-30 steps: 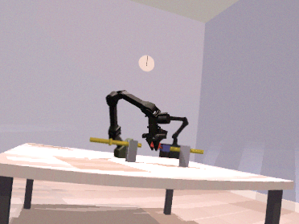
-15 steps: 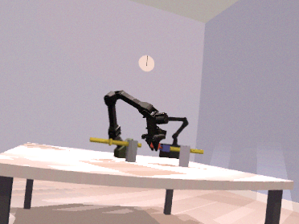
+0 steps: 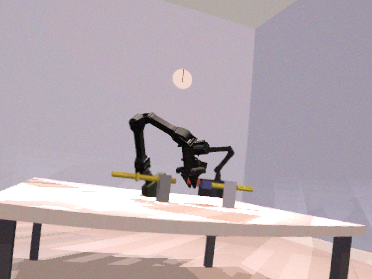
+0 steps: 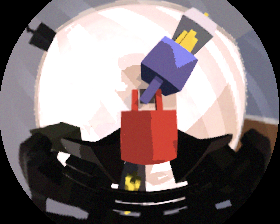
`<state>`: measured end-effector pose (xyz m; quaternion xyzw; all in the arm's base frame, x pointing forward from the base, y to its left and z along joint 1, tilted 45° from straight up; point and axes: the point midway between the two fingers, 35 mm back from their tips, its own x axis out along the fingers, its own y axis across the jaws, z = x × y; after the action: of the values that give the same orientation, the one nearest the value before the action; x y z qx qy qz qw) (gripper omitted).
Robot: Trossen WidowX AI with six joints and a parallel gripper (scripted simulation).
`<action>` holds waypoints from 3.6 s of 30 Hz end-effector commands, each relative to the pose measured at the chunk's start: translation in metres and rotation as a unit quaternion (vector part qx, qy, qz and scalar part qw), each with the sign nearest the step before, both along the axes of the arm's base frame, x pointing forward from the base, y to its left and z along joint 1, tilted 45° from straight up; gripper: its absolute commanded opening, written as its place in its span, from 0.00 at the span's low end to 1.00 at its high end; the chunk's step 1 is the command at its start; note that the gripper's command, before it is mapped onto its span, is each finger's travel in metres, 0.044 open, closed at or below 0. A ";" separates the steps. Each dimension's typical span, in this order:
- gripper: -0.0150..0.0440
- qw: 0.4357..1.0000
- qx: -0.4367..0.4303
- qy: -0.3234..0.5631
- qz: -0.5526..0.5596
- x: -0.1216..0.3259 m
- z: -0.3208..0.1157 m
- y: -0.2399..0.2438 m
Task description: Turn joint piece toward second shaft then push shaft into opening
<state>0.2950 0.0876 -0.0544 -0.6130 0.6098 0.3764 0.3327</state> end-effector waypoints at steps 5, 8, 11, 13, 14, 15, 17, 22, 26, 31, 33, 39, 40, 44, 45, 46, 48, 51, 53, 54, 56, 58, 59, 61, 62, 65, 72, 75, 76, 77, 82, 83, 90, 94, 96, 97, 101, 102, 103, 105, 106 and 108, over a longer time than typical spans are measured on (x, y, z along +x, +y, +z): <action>0.34 1.000 0.000 0.000 0.000 0.000 0.000 0.000; 0.48 1.000 0.000 0.000 0.000 0.000 0.000 0.000; 0.50 1.000 0.000 0.000 0.000 0.000 0.000 0.000; 0.59 1.000 0.000 0.000 0.000 0.000 0.000 0.000; 0.64 1.000 0.000 0.000 0.000 0.000 0.000 0.000; 0.68 1.000 0.000 0.000 0.000 0.000 0.000 0.000; 0.77 1.000 0.000 0.000 0.000 0.000 0.000 0.000; 0.99 1.000 0.000 0.000 0.000 0.000 0.000 0.000; 1.00 1.000 0.000 0.000 0.000 0.000 0.000 0.000; 1.00 1.000 0.000 0.000 0.000 0.000 0.000 0.000; 1.00 1.000 0.000 0.000 0.000 0.000 0.000 0.000; 1.00 0.998 -0.058 0.007 -0.006 -0.002 0.003 0.004; 1.00 0.997 -0.074 0.008 -0.007 -0.002 0.004 0.005; 1.00 0.990 -0.141 0.007 -0.004 -0.003 0.009 0.011; 1.00 0.988 -0.157 0.005 -0.002 -0.003 0.010 0.013; 1.00 0.985 -0.173 0.003 0.001 -0.003 0.012 0.014; 1.00 0.979 -0.205 -0.003 0.007 -0.002 0.015 0.019; 1.00 0.974 -0.226 -0.008 0.014 -0.001 0.017 0.022; 1.00 0.974 -0.227 -0.010 0.015 -0.002 0.017 0.021; 1.00 0.974 -0.227 -0.010 0.015 -0.002 0.017 0.021; 1.00 0.974 -0.227 -0.010 0.015 -0.002 0.017 0.021; 1.00 0.974 -0.227 -0.010 0.015 -0.002 0.017 0.021; 1.00 0.974 -0.227 -0.010 0.015 -0.002 0.017 0.021; 1.00 0.975 -0.223 -0.012 0.008 -0.004 0.019 0.022; 1.00 0.975 -0.219 -0.023 -0.001 -0.003 0.022 0.025; 1.00 0.977 -0.204 -0.060 -0.034 -0.001 0.033 0.037; 1.00 0.970 -0.165 -0.140 -0.113 0.001 0.061 0.064; 1.00 0.963 -0.147 -0.171 -0.148 0.001 0.074 0.075; 1.00 0.960 -0.140 -0.181 -0.159 0.000 0.078 0.079; 1.00 0.957 -0.134 -0.191 -0.171 0.000 0.082 0.082; 1.00 0.939 -0.101 -0.237 -0.230 -0.004 0.104 0.099; 1.00 0.934 -0.094 -0.245 -0.241 -0.005 0.109 0.102; 1.00 0.923 -0.078 -0.264 -0.270 -0.007 0.120 0.110; 1.00 0.923 -0.092 -0.259 -0.269 -0.001 0.130 0.084; 1.00 0.923 -0.109 -0.252 -0.268 0.003 0.142 0.052; 1.00 0.924 -0.114 -0.250 -0.268 0.004 0.145 0.044; 1.00 0.924 -0.115 -0.249 -0.268 0.004 0.146 0.041; 1.00 0.924 -0.115 -0.249 -0.268 0.004 0.146 0.041; 1.00 0.924 -0.115 -0.249 -0.268 0.004 0.146 0.041; 1.00 0.924 -0.115 -0.249 -0.268 0.004 0.146 0.041; 1.00 0.923 -0.115 -0.250 -0.270 0.004 0.146 0.041; 1.00 0.916 -0.116 -0.261 -0.284 0.004 0.145 0.040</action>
<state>0.3007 0.1313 0.0912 -0.5297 0.6873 0.0339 0.4960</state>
